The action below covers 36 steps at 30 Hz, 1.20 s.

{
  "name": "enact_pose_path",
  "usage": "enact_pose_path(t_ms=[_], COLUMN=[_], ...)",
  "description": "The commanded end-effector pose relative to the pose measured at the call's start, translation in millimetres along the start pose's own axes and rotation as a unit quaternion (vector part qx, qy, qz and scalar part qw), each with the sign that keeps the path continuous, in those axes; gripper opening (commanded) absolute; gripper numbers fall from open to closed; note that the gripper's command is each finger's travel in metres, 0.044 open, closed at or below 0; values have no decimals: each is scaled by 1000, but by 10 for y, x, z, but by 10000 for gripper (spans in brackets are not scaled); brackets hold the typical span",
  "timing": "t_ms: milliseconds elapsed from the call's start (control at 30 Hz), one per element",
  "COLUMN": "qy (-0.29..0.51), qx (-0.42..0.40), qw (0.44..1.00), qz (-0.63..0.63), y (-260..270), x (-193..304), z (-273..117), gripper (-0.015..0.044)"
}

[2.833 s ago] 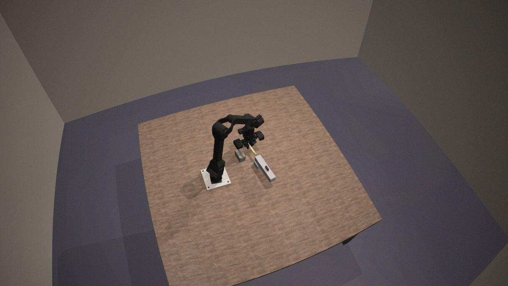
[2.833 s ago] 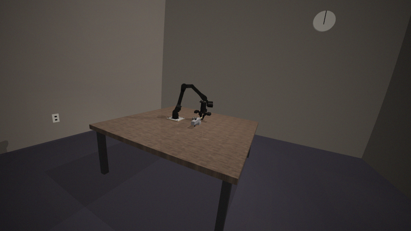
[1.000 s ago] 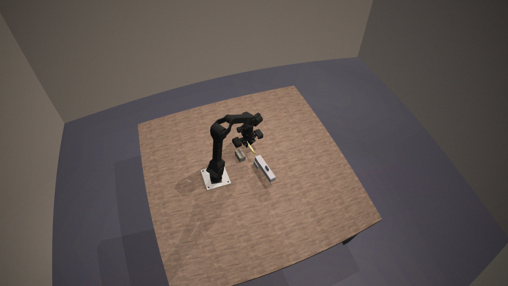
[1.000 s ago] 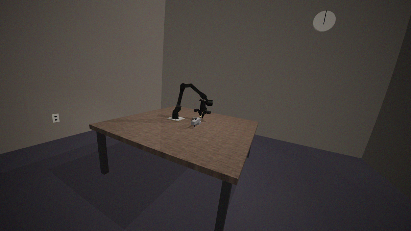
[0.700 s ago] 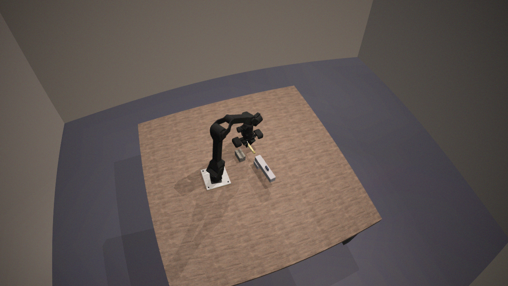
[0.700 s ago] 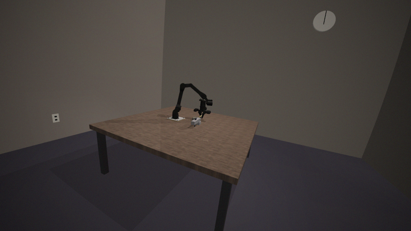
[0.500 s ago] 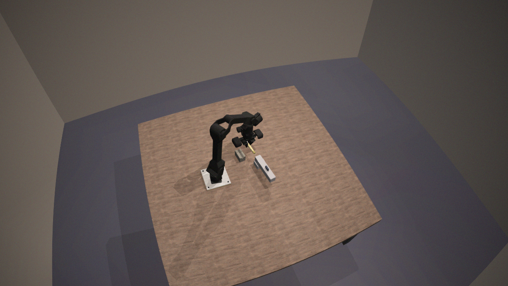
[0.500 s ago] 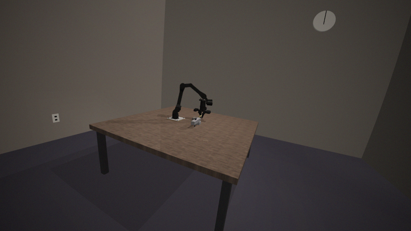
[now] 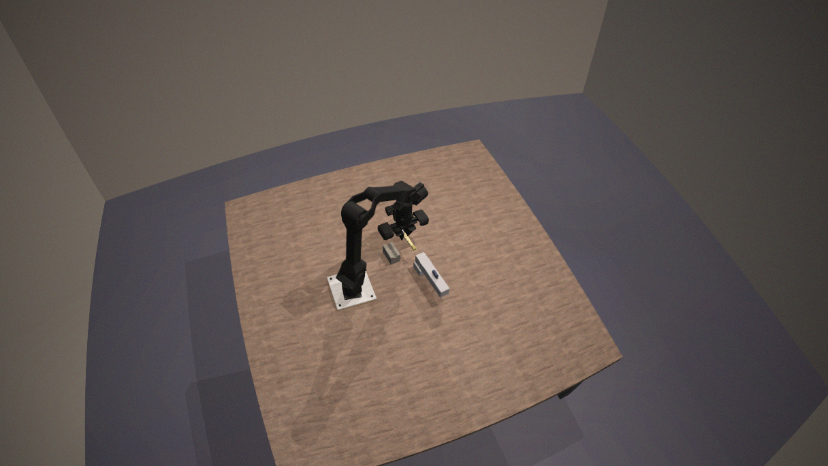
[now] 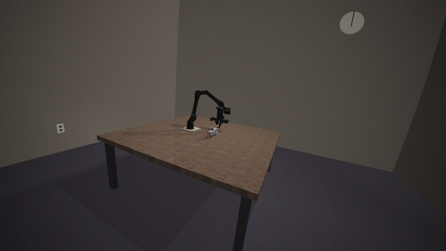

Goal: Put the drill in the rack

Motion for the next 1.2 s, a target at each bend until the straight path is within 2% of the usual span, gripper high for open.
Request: enact_pose_path(t_ms=[0, 1167], qy=[-2, -2], qx=[3, 3], qw=[1000, 1000], qz=[-1, -1], y=[-6, -2], x=[-3, 0], z=[-31, -110], gripper=[0, 0])
Point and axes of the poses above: the point midway between the two fingers, 35 mm back from their tips, its own z axis out along the fingers, its own y axis across the jaws, x = y × z, the point moved 9 cm from there along -z, back along the fingers, and after that the axes turned 6 degrees about z, right-handed, at the moved point
